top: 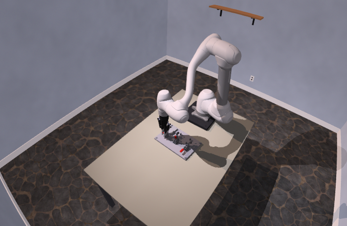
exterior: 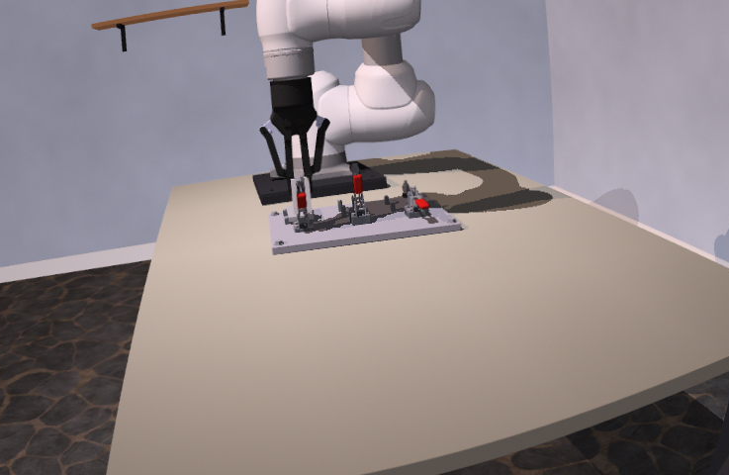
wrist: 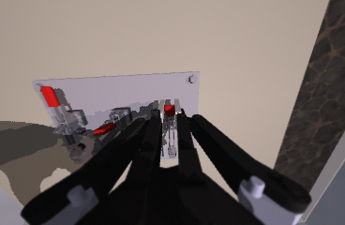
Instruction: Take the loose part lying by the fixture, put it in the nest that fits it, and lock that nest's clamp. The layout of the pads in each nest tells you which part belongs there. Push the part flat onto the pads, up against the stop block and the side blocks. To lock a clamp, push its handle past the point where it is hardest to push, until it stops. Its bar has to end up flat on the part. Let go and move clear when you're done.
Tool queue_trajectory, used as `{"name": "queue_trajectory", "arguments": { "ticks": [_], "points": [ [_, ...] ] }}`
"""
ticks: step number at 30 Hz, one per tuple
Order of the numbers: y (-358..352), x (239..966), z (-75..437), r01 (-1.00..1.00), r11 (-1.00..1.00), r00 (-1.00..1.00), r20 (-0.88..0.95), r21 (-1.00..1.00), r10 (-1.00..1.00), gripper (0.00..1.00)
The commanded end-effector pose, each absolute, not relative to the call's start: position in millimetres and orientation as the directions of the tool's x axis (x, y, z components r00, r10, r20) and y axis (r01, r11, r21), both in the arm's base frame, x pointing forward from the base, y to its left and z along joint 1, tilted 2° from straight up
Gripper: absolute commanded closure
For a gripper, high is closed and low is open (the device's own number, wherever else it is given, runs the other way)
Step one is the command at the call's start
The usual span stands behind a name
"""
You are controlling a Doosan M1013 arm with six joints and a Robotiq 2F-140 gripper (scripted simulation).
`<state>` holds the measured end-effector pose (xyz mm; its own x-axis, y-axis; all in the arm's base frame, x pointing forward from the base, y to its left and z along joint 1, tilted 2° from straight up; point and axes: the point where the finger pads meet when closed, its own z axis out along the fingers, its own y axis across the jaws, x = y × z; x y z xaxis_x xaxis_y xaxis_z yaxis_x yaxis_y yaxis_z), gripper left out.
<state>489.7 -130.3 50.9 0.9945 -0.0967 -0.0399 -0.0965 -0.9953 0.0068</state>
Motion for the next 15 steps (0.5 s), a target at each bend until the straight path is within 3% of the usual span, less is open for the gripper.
{"name": "queue_trajectory", "arguments": {
  "ticks": [1,15],
  "points": [
    [-128.5,497.2,47.4,-0.102,-0.995,0.994,-0.034,0.005,-0.102,0.90],
    [-129.6,507.0,38.5,-0.102,-0.995,0.994,-0.034,0.005,-0.102,0.90]
  ]
}}
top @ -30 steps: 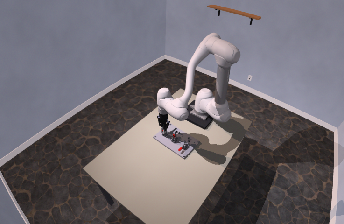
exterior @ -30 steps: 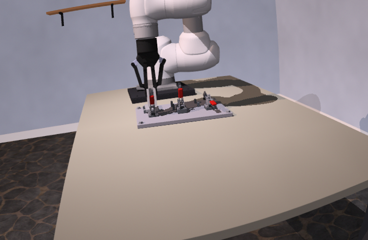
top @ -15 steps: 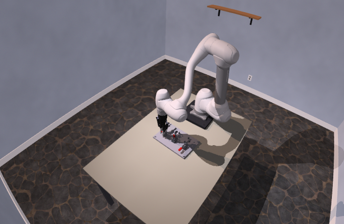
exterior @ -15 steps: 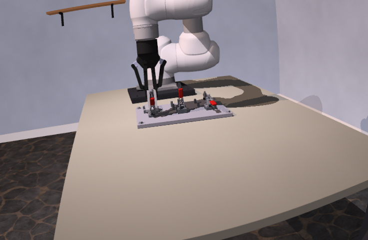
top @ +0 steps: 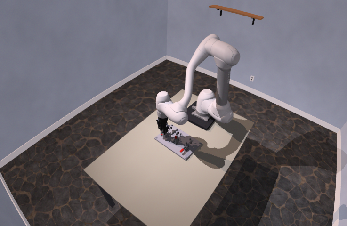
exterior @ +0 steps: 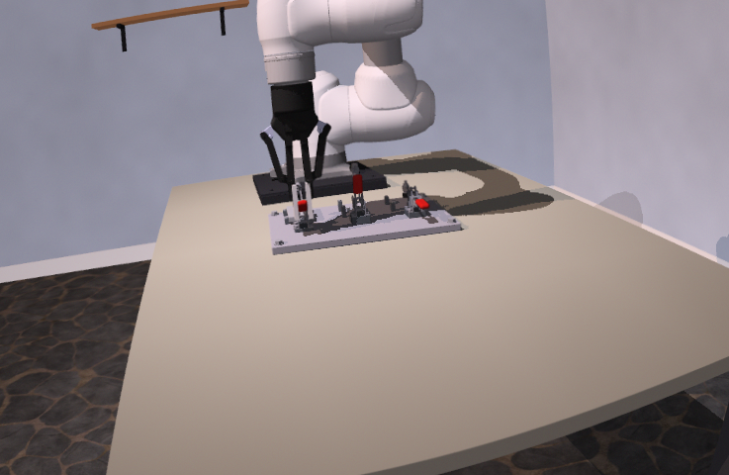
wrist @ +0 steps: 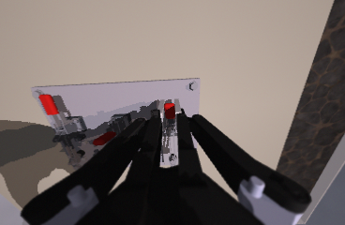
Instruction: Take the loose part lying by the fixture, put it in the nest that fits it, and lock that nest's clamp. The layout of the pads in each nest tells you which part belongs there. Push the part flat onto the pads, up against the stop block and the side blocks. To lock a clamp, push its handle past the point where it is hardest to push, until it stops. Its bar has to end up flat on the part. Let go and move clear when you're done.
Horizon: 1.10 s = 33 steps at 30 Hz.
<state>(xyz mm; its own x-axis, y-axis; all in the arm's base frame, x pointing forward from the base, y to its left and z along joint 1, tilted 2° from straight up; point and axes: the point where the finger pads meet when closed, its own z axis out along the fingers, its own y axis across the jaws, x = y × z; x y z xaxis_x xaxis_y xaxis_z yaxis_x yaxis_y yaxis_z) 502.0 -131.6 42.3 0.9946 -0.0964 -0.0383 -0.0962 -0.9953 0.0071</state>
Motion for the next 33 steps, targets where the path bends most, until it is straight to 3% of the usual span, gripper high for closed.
{"name": "queue_trajectory", "arguments": {
  "ticks": [1,33],
  "points": [
    [-130,508,38,-0.102,-0.995,0.994,-0.034,0.005,-0.102,0.90],
    [-131,516,22,-0.102,-0.995,0.994,-0.034,0.005,-0.102,0.90]
  ]
}}
